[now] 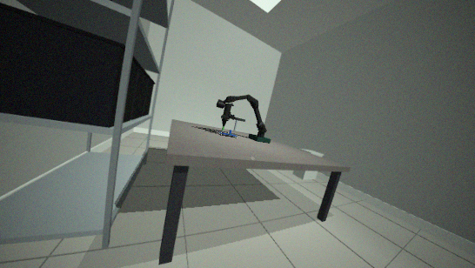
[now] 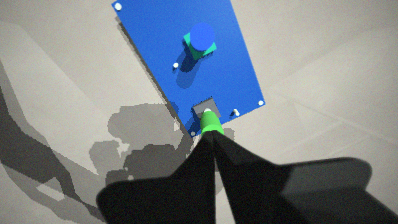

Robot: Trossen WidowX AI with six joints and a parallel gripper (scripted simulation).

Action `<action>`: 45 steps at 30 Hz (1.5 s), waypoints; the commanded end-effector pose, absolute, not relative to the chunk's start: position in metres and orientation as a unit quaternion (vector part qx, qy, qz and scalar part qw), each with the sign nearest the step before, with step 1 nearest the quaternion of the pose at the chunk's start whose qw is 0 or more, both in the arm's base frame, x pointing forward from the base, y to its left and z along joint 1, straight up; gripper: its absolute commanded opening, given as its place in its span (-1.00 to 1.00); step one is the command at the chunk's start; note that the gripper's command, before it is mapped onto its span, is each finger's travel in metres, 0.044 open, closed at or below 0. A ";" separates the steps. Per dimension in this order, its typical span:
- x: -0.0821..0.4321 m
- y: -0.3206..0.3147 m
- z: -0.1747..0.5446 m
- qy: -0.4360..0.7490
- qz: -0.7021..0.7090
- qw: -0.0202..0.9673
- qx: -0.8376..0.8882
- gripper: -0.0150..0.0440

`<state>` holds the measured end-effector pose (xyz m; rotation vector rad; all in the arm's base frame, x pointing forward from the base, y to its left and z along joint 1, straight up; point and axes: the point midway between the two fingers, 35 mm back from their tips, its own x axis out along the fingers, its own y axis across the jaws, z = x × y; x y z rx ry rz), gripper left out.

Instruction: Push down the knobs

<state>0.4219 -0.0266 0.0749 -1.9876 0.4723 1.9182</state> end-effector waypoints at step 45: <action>0.423 -0.026 0.058 0.162 0.675 0.169 -0.699 -0.49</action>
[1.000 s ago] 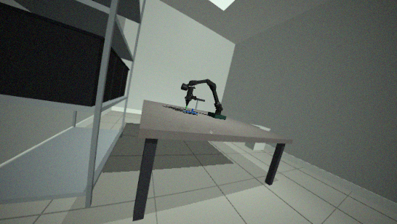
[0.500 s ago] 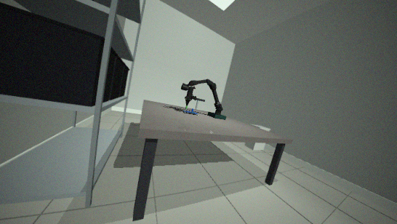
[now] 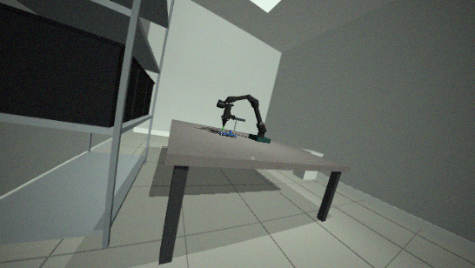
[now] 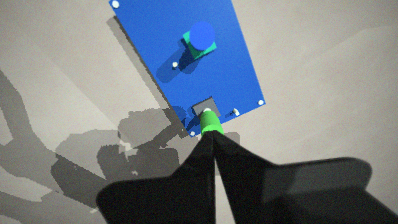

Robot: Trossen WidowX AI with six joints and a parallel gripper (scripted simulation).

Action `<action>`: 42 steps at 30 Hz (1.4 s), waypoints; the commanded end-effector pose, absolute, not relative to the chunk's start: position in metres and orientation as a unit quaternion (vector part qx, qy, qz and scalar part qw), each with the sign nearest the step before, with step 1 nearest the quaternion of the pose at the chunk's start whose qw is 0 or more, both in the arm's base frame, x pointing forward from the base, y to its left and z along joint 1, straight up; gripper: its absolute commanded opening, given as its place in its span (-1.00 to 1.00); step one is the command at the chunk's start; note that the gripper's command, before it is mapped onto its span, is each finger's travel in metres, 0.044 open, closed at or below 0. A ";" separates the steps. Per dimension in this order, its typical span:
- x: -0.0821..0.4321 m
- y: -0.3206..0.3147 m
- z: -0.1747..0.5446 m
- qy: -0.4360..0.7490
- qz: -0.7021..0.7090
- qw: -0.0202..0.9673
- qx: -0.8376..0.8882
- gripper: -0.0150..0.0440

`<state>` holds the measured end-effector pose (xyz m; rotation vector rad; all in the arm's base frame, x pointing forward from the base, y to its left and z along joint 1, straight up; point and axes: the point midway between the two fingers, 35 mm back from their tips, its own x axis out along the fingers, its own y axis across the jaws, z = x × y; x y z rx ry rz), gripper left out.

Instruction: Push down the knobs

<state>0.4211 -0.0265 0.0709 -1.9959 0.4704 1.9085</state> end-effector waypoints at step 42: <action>0.424 -0.026 0.045 0.162 0.675 0.169 -0.699 -0.49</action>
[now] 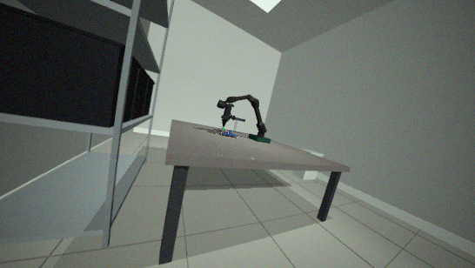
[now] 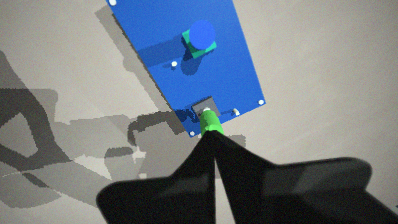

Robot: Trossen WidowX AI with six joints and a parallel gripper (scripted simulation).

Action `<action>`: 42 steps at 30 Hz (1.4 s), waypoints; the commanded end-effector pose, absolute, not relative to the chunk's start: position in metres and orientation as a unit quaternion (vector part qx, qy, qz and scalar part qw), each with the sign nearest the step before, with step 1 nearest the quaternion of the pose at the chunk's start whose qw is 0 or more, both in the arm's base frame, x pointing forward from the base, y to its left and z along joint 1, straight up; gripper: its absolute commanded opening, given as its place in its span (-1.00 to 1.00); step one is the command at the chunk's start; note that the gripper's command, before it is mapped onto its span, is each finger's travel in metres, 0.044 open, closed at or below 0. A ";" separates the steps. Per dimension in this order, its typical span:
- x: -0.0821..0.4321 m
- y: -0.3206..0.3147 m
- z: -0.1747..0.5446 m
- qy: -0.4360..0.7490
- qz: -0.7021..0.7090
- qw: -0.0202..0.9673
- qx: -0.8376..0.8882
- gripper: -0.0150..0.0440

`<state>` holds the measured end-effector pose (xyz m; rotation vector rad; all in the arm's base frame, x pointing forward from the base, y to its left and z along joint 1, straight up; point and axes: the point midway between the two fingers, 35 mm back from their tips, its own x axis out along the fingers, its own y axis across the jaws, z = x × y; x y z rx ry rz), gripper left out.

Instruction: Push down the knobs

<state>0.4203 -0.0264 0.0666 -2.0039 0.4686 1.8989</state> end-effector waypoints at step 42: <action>0.424 -0.026 0.036 0.162 0.675 0.169 -0.699 -0.49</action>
